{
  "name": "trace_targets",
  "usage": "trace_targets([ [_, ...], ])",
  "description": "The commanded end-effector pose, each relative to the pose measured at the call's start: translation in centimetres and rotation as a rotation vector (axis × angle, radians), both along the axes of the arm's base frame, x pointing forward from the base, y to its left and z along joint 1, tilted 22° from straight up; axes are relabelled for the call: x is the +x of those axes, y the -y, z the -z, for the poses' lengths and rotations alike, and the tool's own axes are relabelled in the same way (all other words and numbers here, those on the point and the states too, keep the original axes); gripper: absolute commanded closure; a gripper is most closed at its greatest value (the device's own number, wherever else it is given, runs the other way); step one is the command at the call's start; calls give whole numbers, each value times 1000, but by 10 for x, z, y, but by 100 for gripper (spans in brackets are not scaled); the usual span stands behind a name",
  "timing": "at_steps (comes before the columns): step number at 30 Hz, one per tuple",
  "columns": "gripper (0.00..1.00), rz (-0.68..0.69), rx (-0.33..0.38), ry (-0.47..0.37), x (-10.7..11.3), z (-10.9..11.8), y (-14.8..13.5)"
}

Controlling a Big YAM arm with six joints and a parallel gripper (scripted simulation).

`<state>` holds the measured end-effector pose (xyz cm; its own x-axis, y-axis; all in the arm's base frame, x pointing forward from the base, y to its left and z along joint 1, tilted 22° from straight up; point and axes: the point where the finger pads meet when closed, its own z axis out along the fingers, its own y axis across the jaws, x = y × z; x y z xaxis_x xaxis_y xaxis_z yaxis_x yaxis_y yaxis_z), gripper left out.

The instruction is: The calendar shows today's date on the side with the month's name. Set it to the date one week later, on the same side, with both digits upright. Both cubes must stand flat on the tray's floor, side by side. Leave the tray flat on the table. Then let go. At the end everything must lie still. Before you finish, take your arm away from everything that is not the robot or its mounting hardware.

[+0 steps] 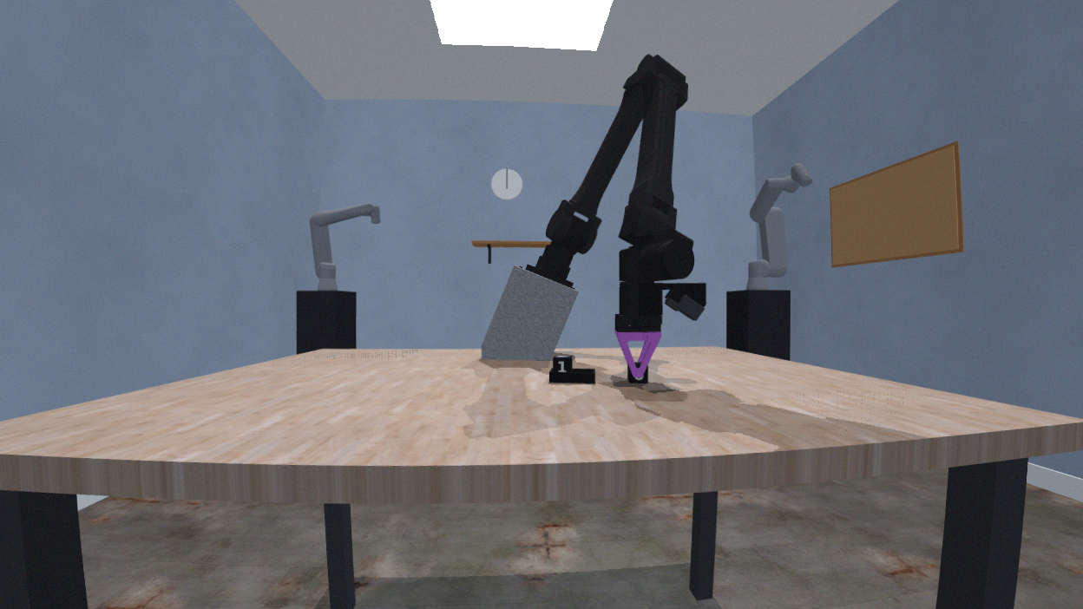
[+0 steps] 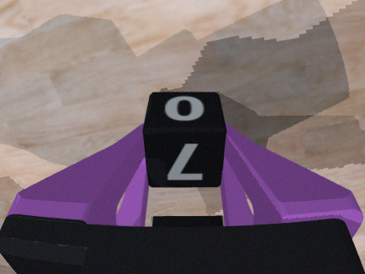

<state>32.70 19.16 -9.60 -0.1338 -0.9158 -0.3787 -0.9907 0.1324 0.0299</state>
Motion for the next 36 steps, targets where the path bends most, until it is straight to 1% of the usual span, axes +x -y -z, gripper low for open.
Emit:
trace_targets([
  [1, 74, 12, 9, 17, 10, -4, -4],
  [12, 74, 13, 9, 17, 10, -4, -4],
  [14, 74, 18, 11, 22, 11, -13, -2],
  [16, 74, 14, 9, 24, 10, -16, 5],
  [19, 74, 11, 8, 21, 8, -18, 7],
  [21, 74, 10, 8, 16, 5, -27, 12],
  [25, 74, 10, 8, 16, 4, -52, 22],
  [26, 74, 10, 9, 19, 5, -60, 25],
  [29, 74, 10, 18, 51, 20, -90, 28],
  [31, 74, 10, 18, 53, 20, -101, 33],
  [33, 74, 10, 18, 54, 20, -109, 36],
  [35, 74, 10, 18, 54, 20, -109, 36],
  [36, 74, -18, 9, 23, 12, -99, 28],
])
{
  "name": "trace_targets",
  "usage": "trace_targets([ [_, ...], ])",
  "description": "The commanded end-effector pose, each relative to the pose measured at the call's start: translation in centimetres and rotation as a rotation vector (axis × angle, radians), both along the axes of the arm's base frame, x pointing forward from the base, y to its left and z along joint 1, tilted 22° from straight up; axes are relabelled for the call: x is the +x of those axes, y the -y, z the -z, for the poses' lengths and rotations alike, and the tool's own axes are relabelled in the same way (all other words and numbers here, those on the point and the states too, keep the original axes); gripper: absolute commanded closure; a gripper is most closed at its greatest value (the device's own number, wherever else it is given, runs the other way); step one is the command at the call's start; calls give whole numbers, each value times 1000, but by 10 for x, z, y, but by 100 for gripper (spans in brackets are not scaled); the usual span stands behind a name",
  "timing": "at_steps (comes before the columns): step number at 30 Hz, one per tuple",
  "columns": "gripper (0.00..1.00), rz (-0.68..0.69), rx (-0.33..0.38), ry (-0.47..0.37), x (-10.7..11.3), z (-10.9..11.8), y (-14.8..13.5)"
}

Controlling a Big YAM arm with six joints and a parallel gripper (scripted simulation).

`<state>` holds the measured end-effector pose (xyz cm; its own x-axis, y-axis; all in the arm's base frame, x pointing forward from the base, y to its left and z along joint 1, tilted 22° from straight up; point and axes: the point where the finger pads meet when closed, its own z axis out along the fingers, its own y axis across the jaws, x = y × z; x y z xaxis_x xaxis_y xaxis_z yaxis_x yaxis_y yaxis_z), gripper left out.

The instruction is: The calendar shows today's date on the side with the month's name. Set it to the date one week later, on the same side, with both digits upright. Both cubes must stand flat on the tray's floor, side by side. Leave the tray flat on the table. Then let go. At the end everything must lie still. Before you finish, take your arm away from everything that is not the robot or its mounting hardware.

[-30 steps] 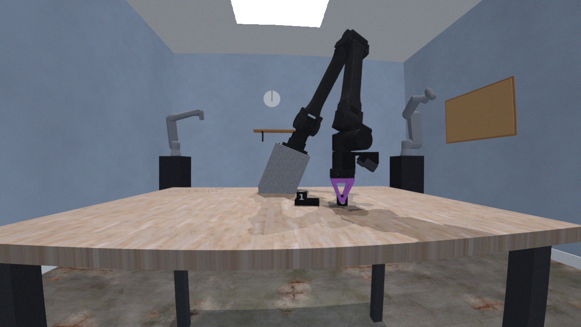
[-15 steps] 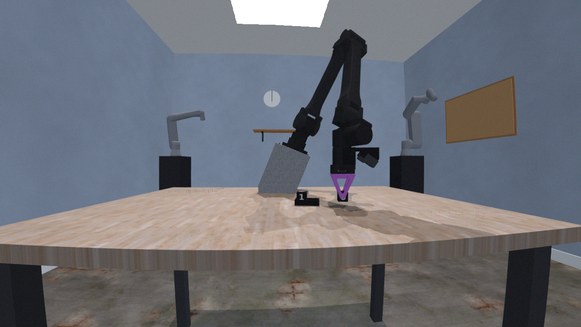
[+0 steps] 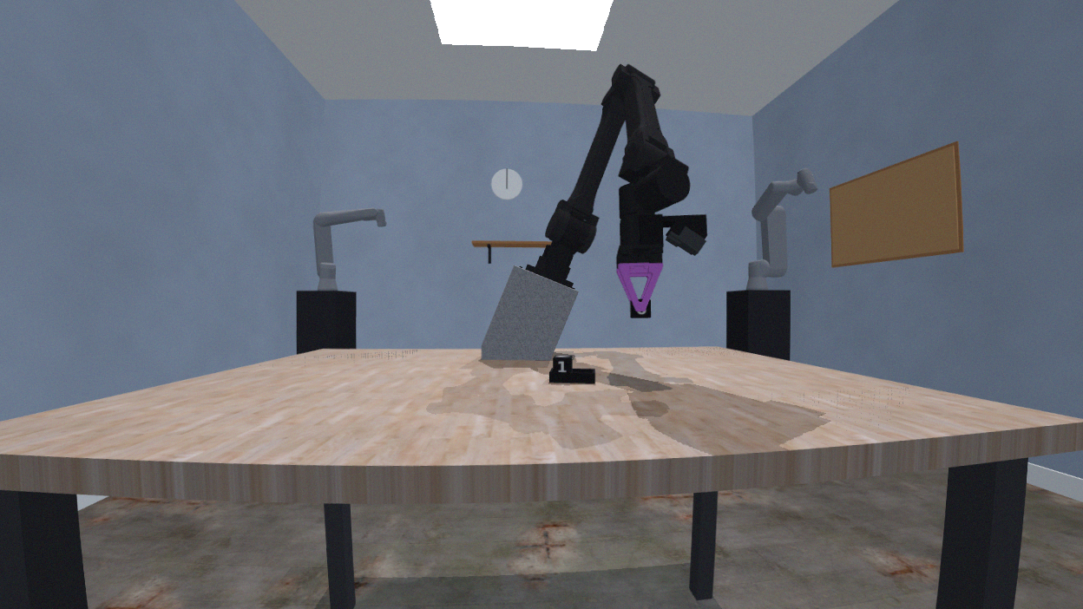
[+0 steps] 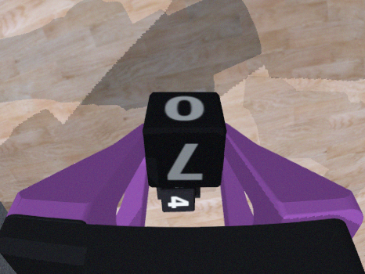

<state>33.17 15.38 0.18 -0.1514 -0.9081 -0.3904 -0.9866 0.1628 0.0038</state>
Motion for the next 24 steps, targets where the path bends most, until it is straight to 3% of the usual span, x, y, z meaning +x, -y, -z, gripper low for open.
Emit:
trace_targets([
  [1, 74, -49, 0, -4, 7, -3, -9],
  [3, 74, -41, -7, -25, -2, 3, -3],
  [9, 74, -34, 1, 4, 4, -4, -2],
  [11, 74, -21, -7, -32, -6, 8, 12],
  [14, 74, -24, -8, -42, -14, 23, 58],
  [16, 74, -24, -8, -42, -14, 23, 58],
  [19, 74, -25, -3, -41, -23, 31, 88],
  [24, 74, -53, -4, 13, -10, 19, 80],
])
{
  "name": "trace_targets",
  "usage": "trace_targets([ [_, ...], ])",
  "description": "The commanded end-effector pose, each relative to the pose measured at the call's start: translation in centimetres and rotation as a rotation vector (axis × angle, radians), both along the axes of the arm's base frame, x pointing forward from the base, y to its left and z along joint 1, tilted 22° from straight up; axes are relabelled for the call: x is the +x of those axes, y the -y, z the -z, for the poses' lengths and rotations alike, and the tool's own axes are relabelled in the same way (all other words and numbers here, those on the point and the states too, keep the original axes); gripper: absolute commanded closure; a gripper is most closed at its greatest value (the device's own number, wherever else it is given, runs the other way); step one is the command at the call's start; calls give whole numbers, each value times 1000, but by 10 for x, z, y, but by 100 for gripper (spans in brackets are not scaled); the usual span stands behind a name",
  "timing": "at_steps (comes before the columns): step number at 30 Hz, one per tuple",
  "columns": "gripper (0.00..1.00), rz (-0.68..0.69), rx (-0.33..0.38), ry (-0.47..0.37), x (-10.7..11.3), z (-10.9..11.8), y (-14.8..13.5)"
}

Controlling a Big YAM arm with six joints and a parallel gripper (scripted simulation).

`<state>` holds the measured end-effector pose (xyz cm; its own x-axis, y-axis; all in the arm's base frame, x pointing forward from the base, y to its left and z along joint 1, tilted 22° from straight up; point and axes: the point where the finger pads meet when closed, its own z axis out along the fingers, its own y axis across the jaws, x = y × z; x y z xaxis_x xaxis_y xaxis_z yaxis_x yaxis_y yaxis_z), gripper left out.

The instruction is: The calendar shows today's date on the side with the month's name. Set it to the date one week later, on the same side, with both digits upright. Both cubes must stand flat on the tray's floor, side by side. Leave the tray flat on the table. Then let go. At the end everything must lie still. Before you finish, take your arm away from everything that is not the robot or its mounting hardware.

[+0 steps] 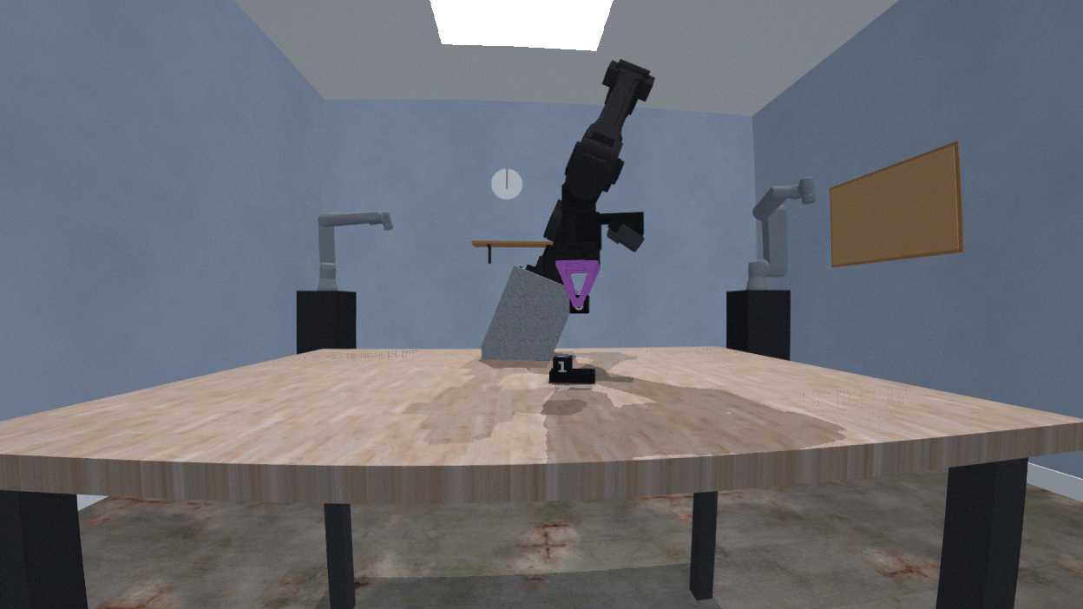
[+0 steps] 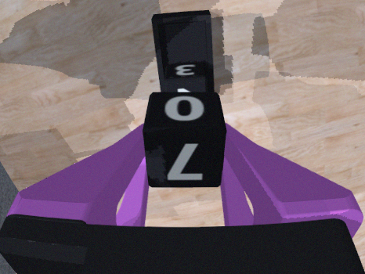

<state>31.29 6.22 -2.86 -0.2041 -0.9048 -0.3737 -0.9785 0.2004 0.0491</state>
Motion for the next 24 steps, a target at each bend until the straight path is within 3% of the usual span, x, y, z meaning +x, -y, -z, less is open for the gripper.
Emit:
trace_targets([
  [1, 74, -91, 7, 61, 9, -11, -12],
  [9, 74, -65, 4, 45, 9, -6, -3],
  [24, 74, -70, 2, 21, 0, 30, -22],
])
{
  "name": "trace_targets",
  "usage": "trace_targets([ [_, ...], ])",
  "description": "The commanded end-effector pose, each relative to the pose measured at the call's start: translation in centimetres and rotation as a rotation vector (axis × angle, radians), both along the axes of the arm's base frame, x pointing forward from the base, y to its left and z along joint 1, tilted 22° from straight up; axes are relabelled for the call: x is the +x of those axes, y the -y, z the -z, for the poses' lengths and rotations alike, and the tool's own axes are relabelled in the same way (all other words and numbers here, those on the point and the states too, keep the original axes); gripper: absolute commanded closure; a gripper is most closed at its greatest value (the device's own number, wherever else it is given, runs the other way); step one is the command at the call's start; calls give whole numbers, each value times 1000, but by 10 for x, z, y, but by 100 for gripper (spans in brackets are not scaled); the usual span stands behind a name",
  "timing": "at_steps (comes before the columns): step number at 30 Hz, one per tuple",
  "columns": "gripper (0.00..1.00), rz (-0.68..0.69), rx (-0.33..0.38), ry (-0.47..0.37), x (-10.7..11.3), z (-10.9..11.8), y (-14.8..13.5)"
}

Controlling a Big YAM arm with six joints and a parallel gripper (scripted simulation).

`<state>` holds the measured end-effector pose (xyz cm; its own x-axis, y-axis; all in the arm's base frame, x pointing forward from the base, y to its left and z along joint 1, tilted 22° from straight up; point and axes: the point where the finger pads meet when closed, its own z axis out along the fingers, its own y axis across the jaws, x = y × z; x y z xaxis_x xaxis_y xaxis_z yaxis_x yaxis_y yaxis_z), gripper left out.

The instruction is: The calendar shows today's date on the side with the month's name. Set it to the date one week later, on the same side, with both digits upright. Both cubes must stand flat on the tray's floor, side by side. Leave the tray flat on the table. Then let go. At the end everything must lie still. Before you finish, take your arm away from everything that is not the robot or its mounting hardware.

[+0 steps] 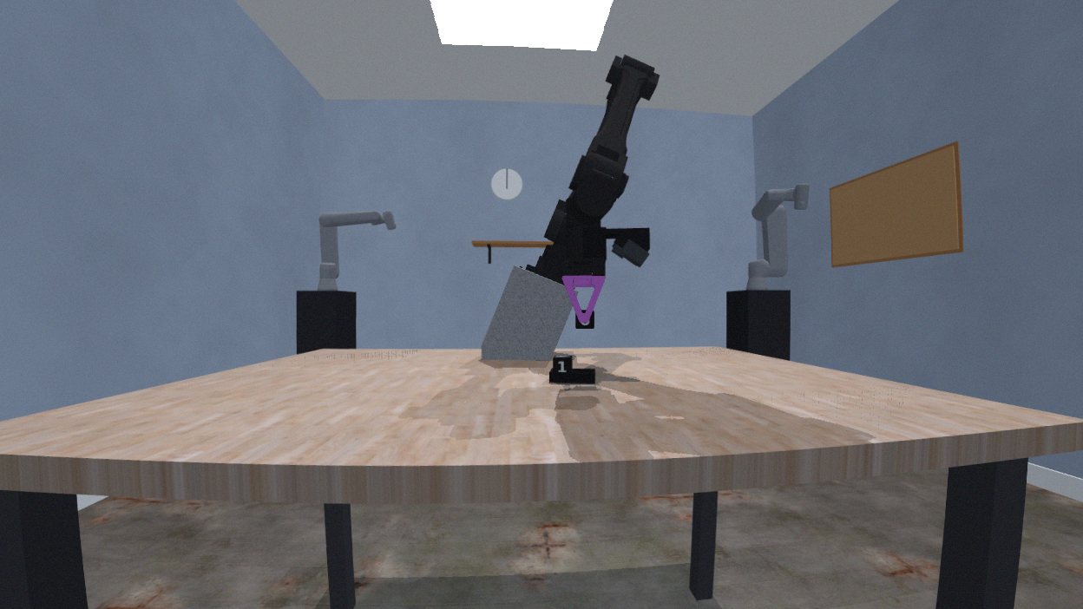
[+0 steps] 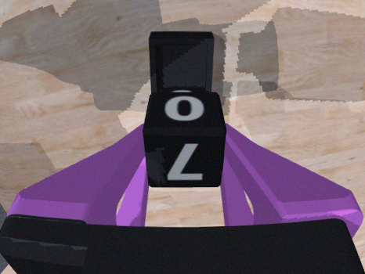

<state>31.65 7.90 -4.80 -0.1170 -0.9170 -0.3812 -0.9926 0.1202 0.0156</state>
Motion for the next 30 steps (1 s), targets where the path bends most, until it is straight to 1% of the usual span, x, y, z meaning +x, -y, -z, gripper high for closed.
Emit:
trace_targets([
  [1, 74, 11, -1, -13, -4, 11, -5],
  [2, 74, 11, -1, -13, -4, 11, -5],
  [10, 74, 11, -1, -14, -3, 34, -14],
  [15, 74, 16, -1, -14, -3, 41, -15],
  [19, 74, 19, -1, -14, -3, 43, -15],
  [20, 74, 17, 3, 18, 4, 33, -16],
  [24, 74, 15, 0, -11, -2, 40, -16],
  [30, 74, 15, 0, -11, -2, 40, -16],
])
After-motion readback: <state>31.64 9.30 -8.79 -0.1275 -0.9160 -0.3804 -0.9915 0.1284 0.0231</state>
